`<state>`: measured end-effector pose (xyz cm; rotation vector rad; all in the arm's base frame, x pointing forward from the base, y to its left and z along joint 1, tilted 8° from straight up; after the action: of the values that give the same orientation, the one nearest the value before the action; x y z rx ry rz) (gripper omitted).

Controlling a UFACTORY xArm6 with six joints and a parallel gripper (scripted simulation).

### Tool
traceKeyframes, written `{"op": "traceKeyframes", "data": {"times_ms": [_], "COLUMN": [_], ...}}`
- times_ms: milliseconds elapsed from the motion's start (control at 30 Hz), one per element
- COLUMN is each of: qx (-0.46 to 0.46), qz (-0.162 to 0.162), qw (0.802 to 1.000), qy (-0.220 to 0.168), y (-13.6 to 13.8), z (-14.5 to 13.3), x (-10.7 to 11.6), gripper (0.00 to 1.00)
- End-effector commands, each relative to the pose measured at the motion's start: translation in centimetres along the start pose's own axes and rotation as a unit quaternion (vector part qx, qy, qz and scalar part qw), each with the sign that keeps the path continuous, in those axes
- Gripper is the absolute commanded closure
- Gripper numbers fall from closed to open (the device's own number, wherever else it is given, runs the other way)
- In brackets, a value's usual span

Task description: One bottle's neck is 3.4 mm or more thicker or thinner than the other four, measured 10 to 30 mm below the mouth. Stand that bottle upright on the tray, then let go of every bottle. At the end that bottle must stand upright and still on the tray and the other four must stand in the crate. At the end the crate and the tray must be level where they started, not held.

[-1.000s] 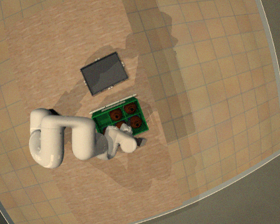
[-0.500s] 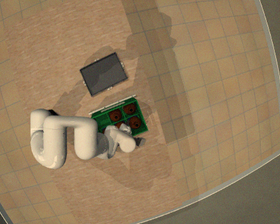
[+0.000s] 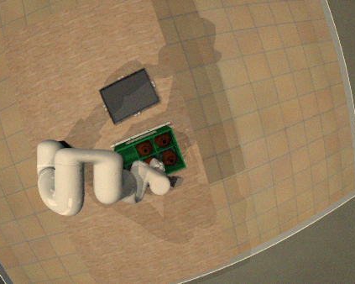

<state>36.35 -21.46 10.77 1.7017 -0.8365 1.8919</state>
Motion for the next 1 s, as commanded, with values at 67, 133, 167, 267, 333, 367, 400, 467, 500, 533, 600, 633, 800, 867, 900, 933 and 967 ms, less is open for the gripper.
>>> {"op": "traceKeyframes", "data": {"times_ms": [67, 133, 167, 267, 333, 367, 400, 467, 500, 533, 600, 633, 800, 867, 900, 933, 967], "qx": [0.0, 0.0, 0.0, 0.0, 0.0, 0.0, 0.0, 0.0, 0.0, 0.0, 0.0, 0.0, 0.0, 0.0, 0.0, 0.0, 0.0], "qz": [0.0, 0.0, 0.0, 0.0, 0.0, 0.0, 0.0, 0.0, 0.0, 0.0, 0.0, 0.0, 0.0, 0.0, 0.0, 0.0, 0.0], "qw": [1.0, 1.0, 1.0, 1.0, 1.0, 1.0, 1.0, 1.0, 1.0, 1.0, 1.0, 1.0, 1.0, 1.0, 1.0, 1.0, 1.0], "qy": [0.002, 0.002, 0.002, 0.002, 0.002, 0.002, 0.002, 0.002, 0.002, 0.002, 0.002, 0.002, 0.002, 0.002, 0.002, 0.002, 0.002], "y": [-0.03, -0.03, -0.03, -0.03, -0.03, -0.03, -0.03, -0.03, -0.03, -0.03, -0.03, -0.03, -0.03, -0.03, -0.03, -0.03, -0.03], "z": [0.11, 0.11, 0.11, 0.11, 0.11, 0.11, 0.11, 0.11, 0.11, 0.11, 0.11, 0.11, 0.11, 0.11, 0.11, 0.11, 0.11], "x": [0.1, 0.1, 0.1, 0.1, 0.1, 0.1, 0.1, 0.1, 0.1, 0.1, 0.1, 0.1, 0.1, 0.1, 0.1, 0.1, 0.1], "gripper": [0.35, 0.35, 0.35, 1.0, 1.0, 1.0, 1.0, 1.0, 1.0, 1.0, 1.0, 1.0, 1.0, 1.0, 1.0, 1.0, 1.0]}}
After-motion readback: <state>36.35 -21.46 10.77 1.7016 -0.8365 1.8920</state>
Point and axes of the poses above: the point where the finger pads meet when closed, its own x axis back along the fingers, its own y axis across the jaws, z = x × y, the point moved 9 cm from there along x, back along the fingers, and after that the axes turned 6 degrees about x, right-handed, at the moved point
